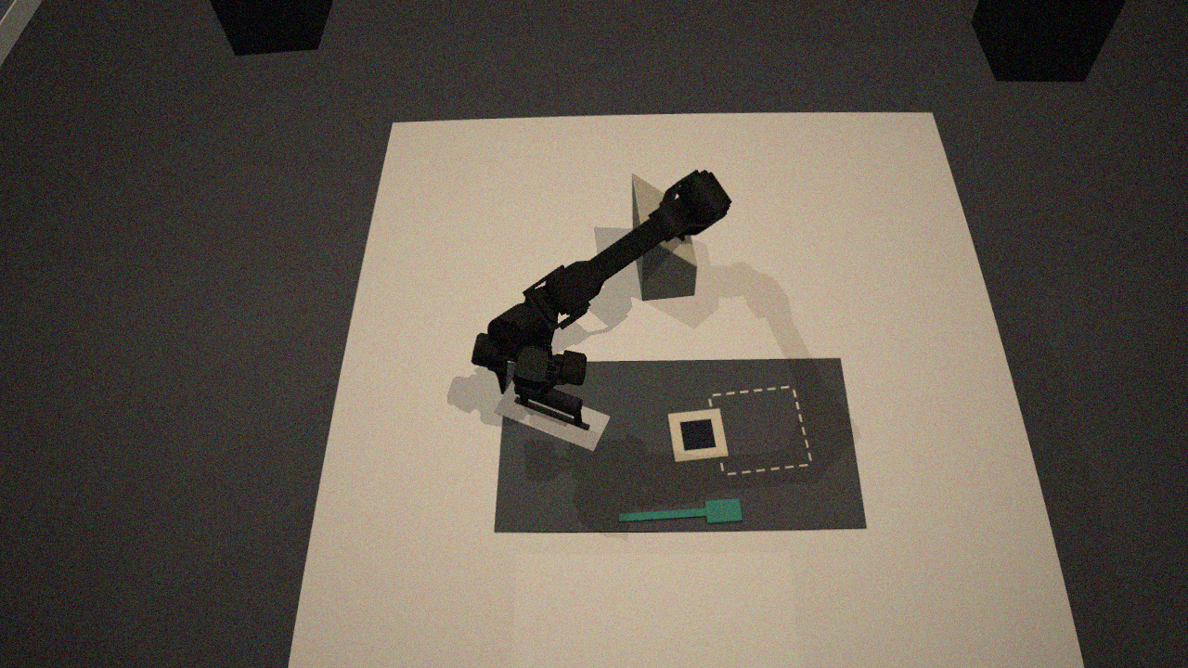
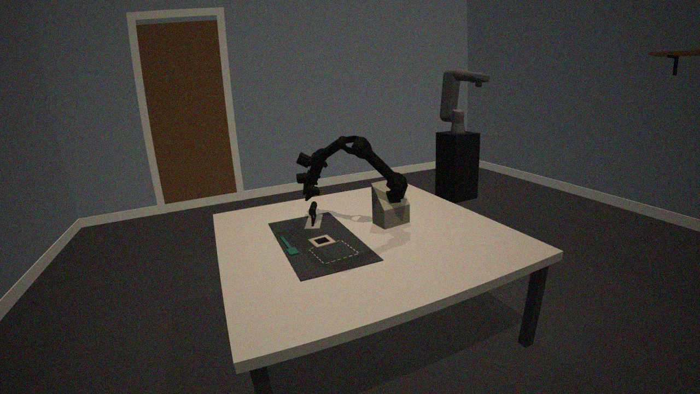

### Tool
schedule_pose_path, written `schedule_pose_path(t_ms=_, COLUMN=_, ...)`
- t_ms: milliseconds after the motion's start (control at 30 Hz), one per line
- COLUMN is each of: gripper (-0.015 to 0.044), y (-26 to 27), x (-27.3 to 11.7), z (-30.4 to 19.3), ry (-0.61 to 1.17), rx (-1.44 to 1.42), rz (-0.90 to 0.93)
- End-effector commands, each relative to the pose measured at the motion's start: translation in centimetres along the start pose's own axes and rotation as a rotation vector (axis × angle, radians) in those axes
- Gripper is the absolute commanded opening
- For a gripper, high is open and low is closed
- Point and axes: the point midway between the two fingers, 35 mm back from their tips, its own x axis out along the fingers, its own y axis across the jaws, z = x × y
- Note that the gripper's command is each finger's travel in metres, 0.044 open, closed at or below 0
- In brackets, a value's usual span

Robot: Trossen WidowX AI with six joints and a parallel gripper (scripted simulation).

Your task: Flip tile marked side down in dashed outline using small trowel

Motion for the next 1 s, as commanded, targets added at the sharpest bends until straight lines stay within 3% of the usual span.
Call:
schedule_pose_path(t_ms=0, gripper=0.03, y=0.1, x=0.2, z=-0.2, ry=-0.028, rx=0.113, rz=-0.005)
schedule_pose_path(t_ms=967, gripper=0.03, y=1.4, x=0.6, z=-2.0, ry=-0.284, rx=1.072, rz=0.066)
